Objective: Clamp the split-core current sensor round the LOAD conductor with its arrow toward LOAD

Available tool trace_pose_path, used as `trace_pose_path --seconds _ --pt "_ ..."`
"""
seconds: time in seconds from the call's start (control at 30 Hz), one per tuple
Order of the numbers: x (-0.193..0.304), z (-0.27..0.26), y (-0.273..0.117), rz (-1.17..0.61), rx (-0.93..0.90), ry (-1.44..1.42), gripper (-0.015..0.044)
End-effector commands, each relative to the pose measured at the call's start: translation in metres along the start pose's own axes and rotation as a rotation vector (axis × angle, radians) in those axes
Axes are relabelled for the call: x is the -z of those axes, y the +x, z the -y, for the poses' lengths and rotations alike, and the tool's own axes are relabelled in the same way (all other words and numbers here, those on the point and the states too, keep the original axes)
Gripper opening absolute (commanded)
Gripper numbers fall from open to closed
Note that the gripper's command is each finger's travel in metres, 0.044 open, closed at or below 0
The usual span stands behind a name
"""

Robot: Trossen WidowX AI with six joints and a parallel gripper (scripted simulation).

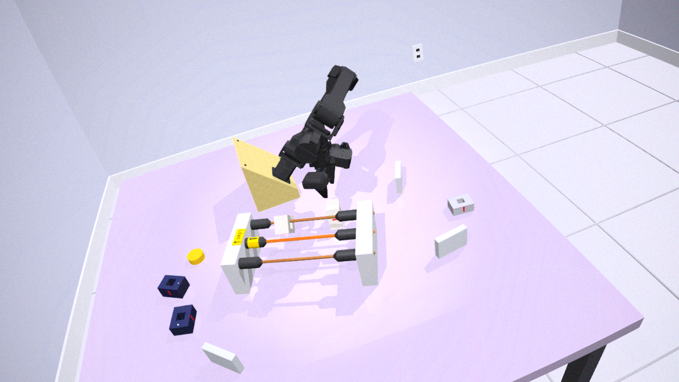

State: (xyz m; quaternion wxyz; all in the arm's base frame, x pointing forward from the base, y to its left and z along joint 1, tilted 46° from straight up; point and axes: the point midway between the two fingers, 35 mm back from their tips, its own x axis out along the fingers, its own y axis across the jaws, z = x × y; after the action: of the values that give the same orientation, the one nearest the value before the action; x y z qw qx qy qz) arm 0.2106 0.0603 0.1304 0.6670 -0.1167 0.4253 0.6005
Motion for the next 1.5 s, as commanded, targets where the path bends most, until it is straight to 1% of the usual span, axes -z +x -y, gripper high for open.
trace_pose_path --seconds 0.0,1.3,1.47 --pt "-0.003 0.007 -0.002 -0.012 -0.041 -0.295 0.0320" --pt "-0.001 0.004 0.057 -0.010 -0.041 -0.296 0.0320" --pt "-0.002 0.005 0.053 -0.014 -0.040 -0.301 0.0287"
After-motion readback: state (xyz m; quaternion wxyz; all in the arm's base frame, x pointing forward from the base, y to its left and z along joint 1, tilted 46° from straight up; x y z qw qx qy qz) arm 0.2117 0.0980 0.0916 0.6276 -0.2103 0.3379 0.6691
